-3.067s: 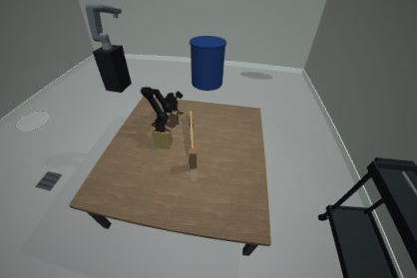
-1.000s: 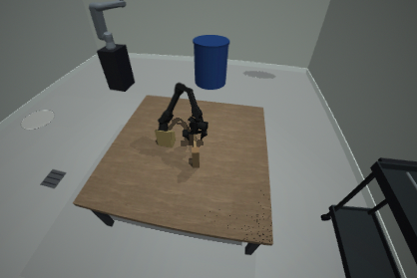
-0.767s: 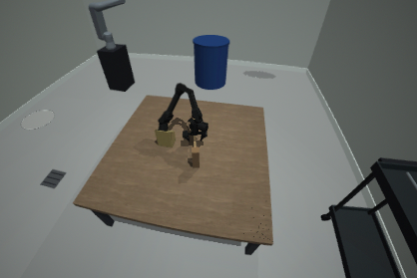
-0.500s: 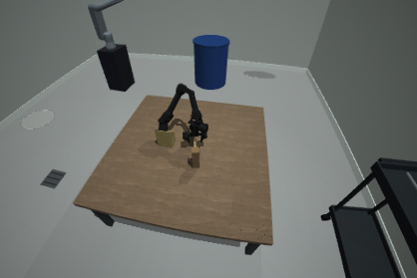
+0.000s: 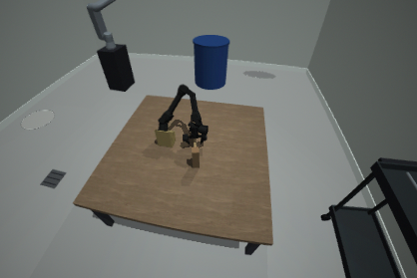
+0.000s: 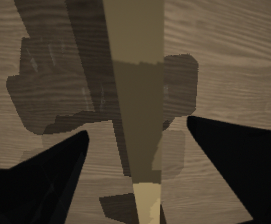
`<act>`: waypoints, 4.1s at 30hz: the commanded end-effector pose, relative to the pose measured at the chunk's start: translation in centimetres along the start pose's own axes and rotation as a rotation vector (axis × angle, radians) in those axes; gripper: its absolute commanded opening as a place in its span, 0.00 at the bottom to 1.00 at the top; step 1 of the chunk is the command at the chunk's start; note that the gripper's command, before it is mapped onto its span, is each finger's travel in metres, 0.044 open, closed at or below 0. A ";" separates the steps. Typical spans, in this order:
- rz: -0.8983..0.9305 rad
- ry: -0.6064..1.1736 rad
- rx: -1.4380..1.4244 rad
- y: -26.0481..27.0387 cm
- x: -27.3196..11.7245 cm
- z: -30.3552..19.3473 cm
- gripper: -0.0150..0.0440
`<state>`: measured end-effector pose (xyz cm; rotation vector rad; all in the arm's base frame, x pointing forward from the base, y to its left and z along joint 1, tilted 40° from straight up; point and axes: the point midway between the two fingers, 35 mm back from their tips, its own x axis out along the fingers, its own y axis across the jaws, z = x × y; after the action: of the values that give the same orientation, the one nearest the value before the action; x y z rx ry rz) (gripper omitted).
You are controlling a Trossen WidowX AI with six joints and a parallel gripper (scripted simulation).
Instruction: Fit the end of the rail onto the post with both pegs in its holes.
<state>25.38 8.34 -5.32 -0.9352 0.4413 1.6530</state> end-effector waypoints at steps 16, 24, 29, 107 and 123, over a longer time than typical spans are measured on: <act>-0.003 -0.006 0.004 0.1 0.6 0.1 0.42; -0.003 -0.006 0.004 0.1 0.6 0.1 0.26; -0.003 -0.006 0.004 0.1 0.6 0.1 0.25; -0.003 -0.005 0.004 -0.4 -3.0 0.0 0.25; -0.003 -0.005 0.004 -0.3 -2.7 0.0 0.25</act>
<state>25.72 6.72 -3.14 -0.9280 0.4366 1.6570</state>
